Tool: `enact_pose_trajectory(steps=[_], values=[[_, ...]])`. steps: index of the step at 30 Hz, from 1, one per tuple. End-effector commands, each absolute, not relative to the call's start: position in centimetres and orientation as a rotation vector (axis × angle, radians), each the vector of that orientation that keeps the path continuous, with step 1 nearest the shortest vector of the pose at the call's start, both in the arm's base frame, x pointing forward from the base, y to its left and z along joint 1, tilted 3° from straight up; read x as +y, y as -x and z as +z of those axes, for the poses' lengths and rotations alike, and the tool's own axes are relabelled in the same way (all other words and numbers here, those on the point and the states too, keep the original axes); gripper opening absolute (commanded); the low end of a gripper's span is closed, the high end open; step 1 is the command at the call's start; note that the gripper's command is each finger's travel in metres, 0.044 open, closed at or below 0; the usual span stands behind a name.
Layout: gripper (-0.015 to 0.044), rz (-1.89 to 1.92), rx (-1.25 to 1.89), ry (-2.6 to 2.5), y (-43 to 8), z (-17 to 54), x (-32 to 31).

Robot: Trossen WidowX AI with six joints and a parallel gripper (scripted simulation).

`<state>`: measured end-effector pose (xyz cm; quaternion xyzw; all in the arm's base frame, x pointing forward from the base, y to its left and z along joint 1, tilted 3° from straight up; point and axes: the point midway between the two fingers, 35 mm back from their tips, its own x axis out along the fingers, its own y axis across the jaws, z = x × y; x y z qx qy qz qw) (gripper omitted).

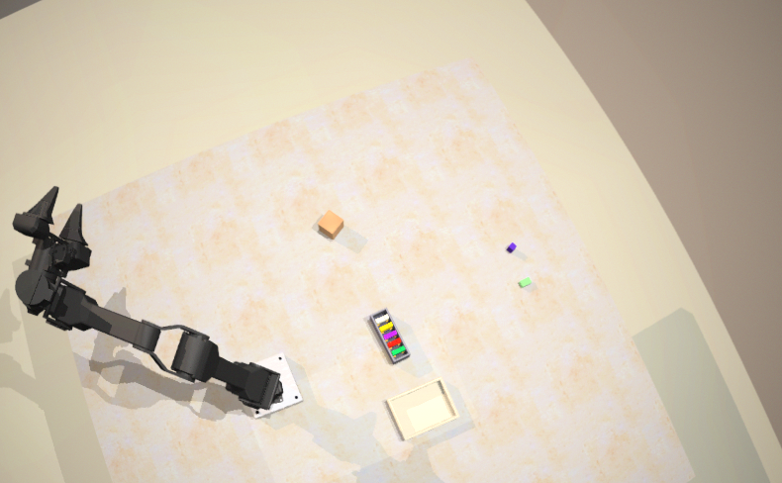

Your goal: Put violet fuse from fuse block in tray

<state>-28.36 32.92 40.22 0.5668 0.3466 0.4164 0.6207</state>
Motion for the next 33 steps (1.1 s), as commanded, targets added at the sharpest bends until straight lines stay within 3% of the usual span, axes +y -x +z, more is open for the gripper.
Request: enact_pose_trajectory(steps=[1,4,13,22,33], values=[[0.0374,0.963,0.792,-1.298,28.4,40.2,33.1],[0.0295,1.017,0.715,-1.219,27.4,40.3,35.4],[0.0074,0.965,0.412,-0.846,15.7,37.3,44.6],[0.0074,0.803,0.294,-0.45,0.8,32.3,48.4],[0.0074,0.543,0.343,-0.08,-16.5,26.2,44.3]])
